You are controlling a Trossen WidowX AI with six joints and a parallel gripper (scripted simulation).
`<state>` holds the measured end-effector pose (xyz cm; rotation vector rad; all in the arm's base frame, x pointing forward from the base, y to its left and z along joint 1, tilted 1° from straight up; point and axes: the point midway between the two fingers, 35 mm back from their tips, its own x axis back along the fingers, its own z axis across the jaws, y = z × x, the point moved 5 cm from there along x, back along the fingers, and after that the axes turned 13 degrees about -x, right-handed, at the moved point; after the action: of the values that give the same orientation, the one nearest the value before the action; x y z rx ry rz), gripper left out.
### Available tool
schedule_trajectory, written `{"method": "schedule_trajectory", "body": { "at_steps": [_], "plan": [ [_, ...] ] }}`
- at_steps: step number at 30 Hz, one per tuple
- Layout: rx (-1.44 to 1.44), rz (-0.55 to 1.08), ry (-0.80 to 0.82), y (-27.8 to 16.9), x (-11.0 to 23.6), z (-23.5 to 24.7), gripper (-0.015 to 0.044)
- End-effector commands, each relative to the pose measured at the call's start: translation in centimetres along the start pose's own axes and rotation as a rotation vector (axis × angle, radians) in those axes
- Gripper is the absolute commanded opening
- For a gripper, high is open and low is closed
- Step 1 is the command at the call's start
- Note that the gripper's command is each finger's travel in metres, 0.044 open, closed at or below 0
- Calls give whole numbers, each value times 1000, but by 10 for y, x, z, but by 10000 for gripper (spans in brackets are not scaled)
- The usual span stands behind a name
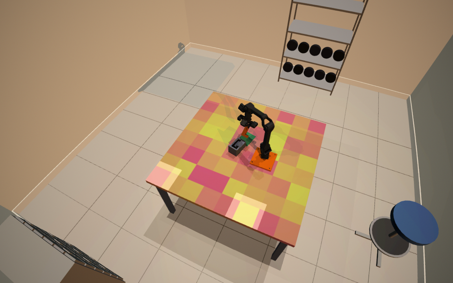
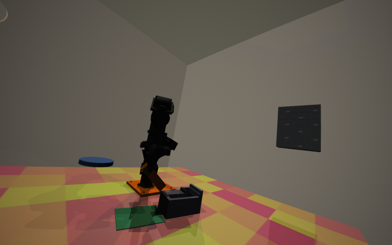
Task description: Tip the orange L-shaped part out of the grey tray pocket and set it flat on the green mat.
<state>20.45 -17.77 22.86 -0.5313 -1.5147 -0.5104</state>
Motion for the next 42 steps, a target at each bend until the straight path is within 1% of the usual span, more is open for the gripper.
{"method": "schedule_trajectory", "body": {
  "at_steps": [1,10,42],
  "plan": [
    [4,3,-4,-15,1,-2,0],
    [4,3,-4,-21,-3,-2,0],
    [4,3,-4,-21,-53,-3,0]
  ]
}}
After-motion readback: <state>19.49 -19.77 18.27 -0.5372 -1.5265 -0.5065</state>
